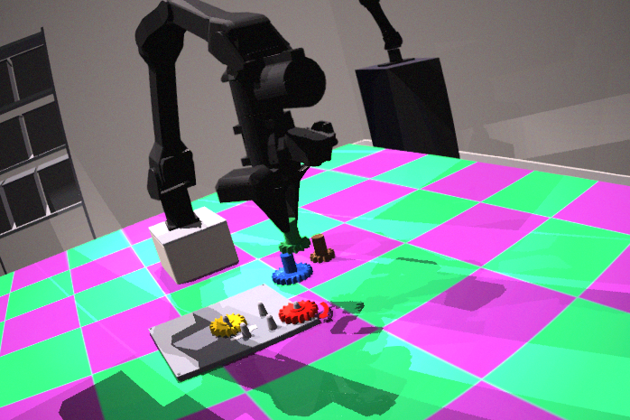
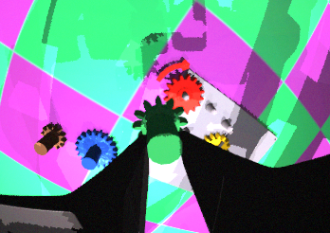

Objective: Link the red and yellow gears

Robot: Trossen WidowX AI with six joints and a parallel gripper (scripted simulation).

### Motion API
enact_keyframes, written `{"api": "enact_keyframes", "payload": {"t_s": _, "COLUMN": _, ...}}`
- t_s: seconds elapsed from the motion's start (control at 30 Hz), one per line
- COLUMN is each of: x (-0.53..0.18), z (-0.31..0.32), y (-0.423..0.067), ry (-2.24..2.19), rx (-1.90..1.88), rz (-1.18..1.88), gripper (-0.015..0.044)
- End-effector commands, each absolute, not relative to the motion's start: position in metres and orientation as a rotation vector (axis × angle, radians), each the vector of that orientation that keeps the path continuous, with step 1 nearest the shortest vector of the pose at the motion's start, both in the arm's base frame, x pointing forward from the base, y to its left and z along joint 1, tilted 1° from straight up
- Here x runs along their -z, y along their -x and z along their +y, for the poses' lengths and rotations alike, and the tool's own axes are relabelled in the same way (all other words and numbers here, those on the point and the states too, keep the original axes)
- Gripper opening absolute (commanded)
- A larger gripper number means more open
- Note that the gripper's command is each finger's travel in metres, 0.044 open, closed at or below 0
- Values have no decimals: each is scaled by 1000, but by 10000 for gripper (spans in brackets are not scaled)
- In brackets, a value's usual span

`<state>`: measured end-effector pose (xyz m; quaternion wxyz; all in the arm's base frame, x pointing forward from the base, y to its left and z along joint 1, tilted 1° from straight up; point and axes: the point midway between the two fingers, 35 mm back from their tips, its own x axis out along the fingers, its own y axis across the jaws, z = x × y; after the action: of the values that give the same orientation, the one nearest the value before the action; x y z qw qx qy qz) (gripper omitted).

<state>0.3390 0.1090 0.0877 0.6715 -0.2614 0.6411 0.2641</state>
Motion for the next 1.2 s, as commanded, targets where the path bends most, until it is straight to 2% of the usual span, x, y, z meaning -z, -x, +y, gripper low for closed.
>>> {"api": "enact_keyframes", "payload": {"t_s": 0.0, "x": -82, "z": 100, "y": -345, "ry": 590, "rx": -601, "rz": 1443, "gripper": 0}}
{"api": "enact_keyframes", "payload": {"t_s": 0.77, "x": -56, "z": 42, "y": -374, "ry": 617, "rx": -607, "rz": 1432, "gripper": 0}}
{"api": "enact_keyframes", "payload": {"t_s": 1.17, "x": -58, "z": 40, "y": -374, "ry": 618, "rx": -607, "rz": 1431, "gripper": 0}}
